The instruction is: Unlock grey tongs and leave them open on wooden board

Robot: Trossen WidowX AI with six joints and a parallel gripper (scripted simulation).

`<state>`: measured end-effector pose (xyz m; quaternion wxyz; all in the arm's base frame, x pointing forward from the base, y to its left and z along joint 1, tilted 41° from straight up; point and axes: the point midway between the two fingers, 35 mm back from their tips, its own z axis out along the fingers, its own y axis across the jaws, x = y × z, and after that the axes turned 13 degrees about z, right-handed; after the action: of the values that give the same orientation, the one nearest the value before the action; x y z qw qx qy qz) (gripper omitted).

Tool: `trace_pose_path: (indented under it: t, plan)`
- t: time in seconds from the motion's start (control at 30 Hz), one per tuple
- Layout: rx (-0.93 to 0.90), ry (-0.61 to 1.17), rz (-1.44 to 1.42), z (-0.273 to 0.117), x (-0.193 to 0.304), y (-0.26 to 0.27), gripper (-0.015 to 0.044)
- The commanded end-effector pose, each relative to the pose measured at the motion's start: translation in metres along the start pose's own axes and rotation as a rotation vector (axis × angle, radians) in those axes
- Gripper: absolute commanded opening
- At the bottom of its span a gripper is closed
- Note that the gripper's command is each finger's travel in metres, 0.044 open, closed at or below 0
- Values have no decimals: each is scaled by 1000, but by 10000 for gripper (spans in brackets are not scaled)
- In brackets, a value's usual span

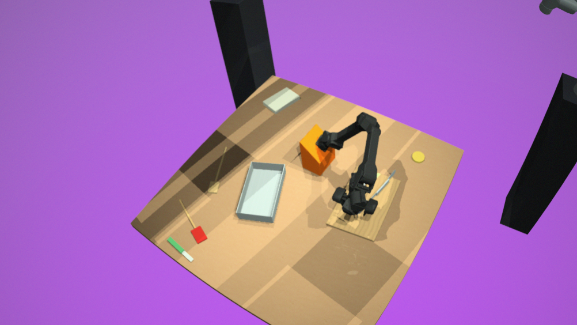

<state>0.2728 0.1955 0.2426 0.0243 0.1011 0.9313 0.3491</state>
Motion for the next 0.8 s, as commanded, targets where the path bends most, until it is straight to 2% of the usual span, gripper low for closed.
trace_pose_path:
  t: [0.0,0.2,0.77]
  plan:
    - [-5,12,-5,-6,-5,1,440]
    - [2,0,1,-49,4,-1,440]
    - [2,0,1,-49,4,-1,440]
